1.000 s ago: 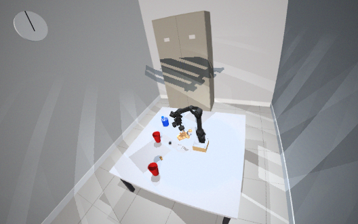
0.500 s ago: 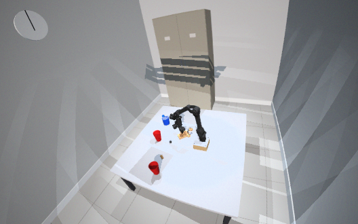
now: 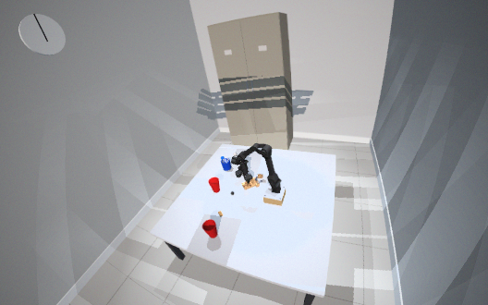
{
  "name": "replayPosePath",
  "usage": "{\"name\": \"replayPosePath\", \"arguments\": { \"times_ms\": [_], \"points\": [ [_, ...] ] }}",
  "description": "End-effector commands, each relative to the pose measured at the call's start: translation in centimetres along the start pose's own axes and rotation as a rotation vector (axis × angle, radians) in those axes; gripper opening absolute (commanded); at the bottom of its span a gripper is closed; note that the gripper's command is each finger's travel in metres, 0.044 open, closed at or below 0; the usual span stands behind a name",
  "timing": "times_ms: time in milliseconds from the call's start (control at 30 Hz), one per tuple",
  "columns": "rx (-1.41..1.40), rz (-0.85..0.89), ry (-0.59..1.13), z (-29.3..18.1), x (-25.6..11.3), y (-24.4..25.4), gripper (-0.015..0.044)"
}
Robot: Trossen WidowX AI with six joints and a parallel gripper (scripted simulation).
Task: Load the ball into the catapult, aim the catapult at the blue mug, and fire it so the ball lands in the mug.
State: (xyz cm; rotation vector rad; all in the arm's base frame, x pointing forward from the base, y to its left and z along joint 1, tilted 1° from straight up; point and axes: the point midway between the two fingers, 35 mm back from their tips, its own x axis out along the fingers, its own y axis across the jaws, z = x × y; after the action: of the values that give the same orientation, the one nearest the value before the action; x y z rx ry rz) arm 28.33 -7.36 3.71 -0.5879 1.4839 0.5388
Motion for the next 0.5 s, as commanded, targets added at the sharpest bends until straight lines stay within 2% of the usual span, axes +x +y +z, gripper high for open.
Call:
{"name": "replayPosePath", "arguments": {
  "times_ms": [0, 467],
  "points": [
    [0.003, 0.007, -0.001, 0.0, 0.7, 0.2, 0.044],
    [0.003, 0.007, -0.001, -0.1, 3.0, 0.3, 0.044]
  ]
}}
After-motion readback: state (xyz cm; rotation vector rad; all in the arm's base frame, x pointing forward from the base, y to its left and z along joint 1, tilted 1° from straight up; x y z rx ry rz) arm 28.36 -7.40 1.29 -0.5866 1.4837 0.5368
